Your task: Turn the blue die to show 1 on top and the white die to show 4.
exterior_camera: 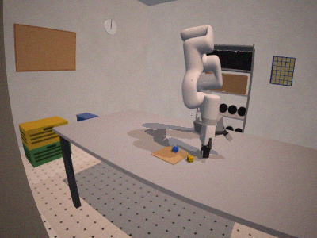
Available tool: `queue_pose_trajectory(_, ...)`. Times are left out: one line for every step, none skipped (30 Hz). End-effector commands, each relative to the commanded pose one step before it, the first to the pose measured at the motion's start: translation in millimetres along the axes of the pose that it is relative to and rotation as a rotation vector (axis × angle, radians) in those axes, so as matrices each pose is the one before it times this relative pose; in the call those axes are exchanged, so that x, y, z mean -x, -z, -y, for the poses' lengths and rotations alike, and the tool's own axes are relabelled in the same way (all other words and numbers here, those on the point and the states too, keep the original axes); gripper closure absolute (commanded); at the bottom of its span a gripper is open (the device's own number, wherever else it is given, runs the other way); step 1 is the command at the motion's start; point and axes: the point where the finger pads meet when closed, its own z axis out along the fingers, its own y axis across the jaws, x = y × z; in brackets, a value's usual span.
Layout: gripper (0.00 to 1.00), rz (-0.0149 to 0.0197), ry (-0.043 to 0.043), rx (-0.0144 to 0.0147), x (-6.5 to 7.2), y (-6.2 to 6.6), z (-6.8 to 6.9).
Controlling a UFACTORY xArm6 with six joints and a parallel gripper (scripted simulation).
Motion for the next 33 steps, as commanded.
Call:
queue_pose_trajectory(0.58,0.00027,-0.00011,0.00227,0.21,0.45,-0.93)
queue_pose_trajectory(0.58,0.0,0.0,0.0,0.0,0.0,0.0)
queue_pose_trajectory(0.58,0.0,0.0,0.0,0.0,0.0,0.0)
queue_pose_trajectory(0.58,0.0,0.0,0.0,0.0,0.0,0.0)
queue_pose_trajectory(0.58,0.0,0.0,0.0,0.0,0.0,0.0)
queue_pose_trajectory(0.58,0.0,0.0,0.0,0.0,0.0,0.0)
queue_pose_trajectory(0.58,0.0,0.0,0.0,0.0,0.0,0.0)
queue_pose_trajectory(0.58,0.0,0.0,0.0,0.0,0.0,0.0)
queue_pose_trajectory(0.58,0.0,0.0,0.0,0.0,0.0,0.0)
queue_pose_trajectory(0.58,0.0,0.0,0.0,0.0,0.0,0.0)
queue_pose_trajectory(0.58,0.0,0.0,0.0,0.0,0.0,0.0)
queue_pose_trajectory(0.79,0.0,0.0,0.0,0.0,0.0,0.0)
queue_pose_trajectory(0.79,0.0,0.0,0.0,0.0,0.0,0.0)
queue_pose_trajectory(0.79,0.0,0.0,0.0,0.0,0.0,0.0)
queue_pose_trajectory(0.79,0.0,0.0,0.0,0.0,0.0,0.0)
queue_pose_trajectory(0.79,0.0,0.0,0.0,0.0,0.0,0.0)
queue_pose_trajectory(0.79,0.0,0.0,0.0,0.0,0.0,0.0)
queue_pose_trajectory(0.79,0.0,0.0,0.0,0.0,0.0,0.0)
queue_pose_trajectory(0.79,0.0,0.0,0.0,0.0,0.0,0.0)
queue_pose_trajectory(0.79,0.0,0.0,0.0,0.0,0.0,0.0)
queue_pose_trajectory(0.79,0.0,0.0,0.0,0.0,0.0,0.0)
queue_pose_trajectory(0.79,0.0,0.0,0.0,0.0,0.0,0.0)
queue_pose_trajectory(0.79,0.0,0.0,0.0,0.0,0.0,0.0)
queue_pose_trajectory(0.79,0.0,0.0,0.0,0.0,0.0,0.0)
queue_pose_trajectory(0.79,0.0,0.0,0.0,0.0,0.0,0.0)
queue_pose_trajectory(0.79,0.0,0.0,0.0,0.0,0.0,0.0)
queue_pose_trajectory(0.79,0.0,0.0,0.0,0.0,0.0,0.0)
queue_pose_trajectory(0.79,0.0,0.0,0.0,0.0,0.0,0.0)
queue_pose_trajectory(0.79,0.0,0.0,0.0,0.0,0.0,0.0)
queue_pose_trajectory(0.79,0.0,0.0,0.0,0.0,0.0,0.0)
queue_pose_trajectory(0.79,0.0,0.0,0.0,0.0,0.0,0.0)
queue_pose_trajectory(0.79,0.0,0.0,0.0,0.0,0.0,0.0)
queue_pose_trajectory(0.79,0.0,0.0,0.0,0.0,0.0,0.0)
